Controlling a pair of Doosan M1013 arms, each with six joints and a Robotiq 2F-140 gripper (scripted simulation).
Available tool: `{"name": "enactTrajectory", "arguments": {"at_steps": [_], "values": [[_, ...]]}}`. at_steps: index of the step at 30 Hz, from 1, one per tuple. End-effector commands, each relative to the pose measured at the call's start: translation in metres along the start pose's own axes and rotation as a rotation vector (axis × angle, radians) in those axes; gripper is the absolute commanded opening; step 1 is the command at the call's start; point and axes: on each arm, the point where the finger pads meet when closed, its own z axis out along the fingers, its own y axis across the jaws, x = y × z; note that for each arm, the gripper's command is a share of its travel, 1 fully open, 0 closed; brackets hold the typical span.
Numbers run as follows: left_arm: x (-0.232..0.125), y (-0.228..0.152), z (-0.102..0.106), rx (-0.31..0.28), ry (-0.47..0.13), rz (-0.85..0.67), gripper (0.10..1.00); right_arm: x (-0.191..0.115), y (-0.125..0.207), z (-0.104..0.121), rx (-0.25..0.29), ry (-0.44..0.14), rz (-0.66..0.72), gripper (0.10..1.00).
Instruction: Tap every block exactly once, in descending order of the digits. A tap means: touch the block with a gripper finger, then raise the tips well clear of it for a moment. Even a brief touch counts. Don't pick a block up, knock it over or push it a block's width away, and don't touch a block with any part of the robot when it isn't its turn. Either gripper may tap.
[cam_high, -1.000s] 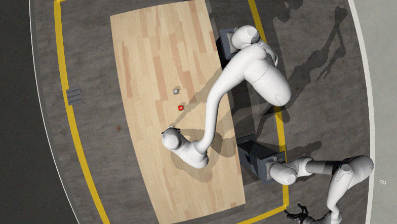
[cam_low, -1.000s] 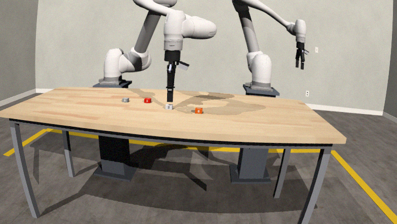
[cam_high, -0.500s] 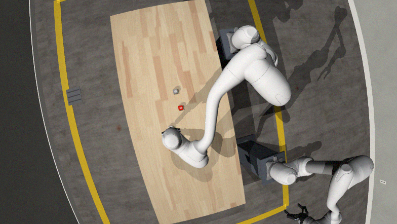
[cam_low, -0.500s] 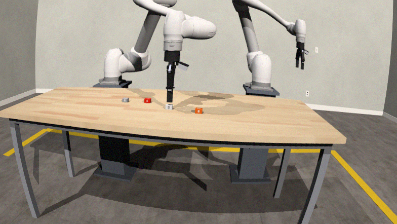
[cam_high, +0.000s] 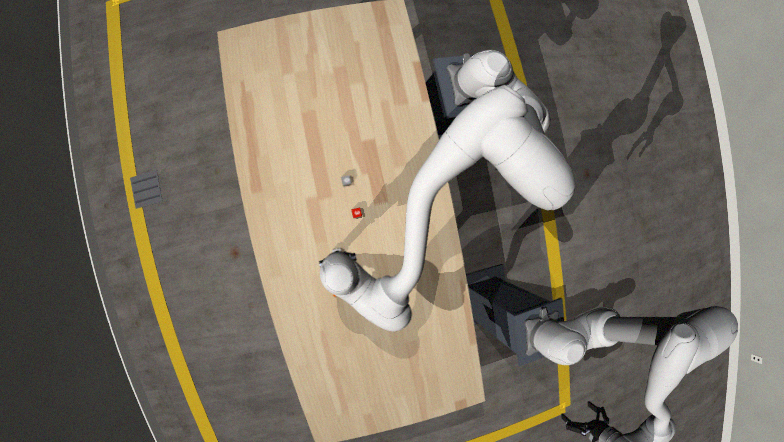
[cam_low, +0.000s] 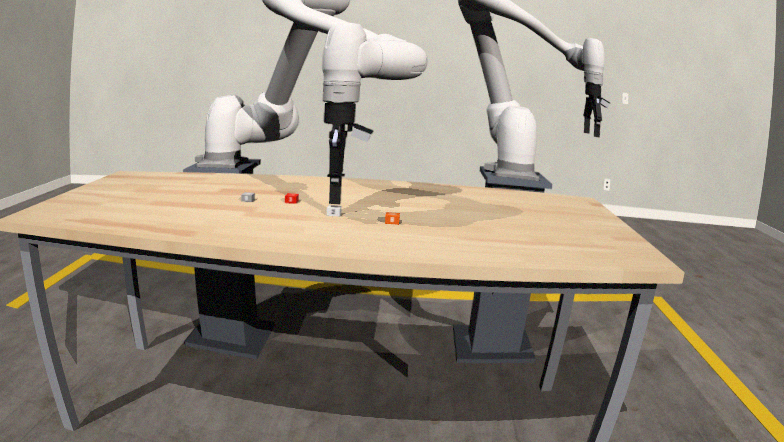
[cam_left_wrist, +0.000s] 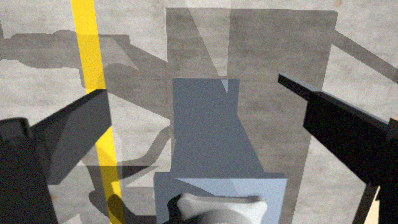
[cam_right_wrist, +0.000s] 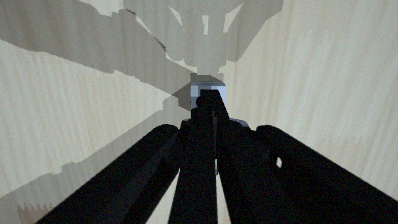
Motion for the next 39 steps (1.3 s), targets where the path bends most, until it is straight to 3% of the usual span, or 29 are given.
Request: {"name": "enactTrajectory", "arguments": {"at_steps": [1,30,39], "values": [[0.000,0.000,0.000,0.001,0.001,0.000,1.000,0.000,0.000,-0.001,-0.001,0.002,0.000,0.099],[0.000,0.000,0.000,0.001,0.001,0.000,1.000,0.000,0.000,0.008,-0.002,0.002,0.000,0.099],[0.000,0.000,0.000,0.001,0.001,0.000,1.000,0.000,0.000,-0.017,-0.001,0.001,0.000,0.099]]}}
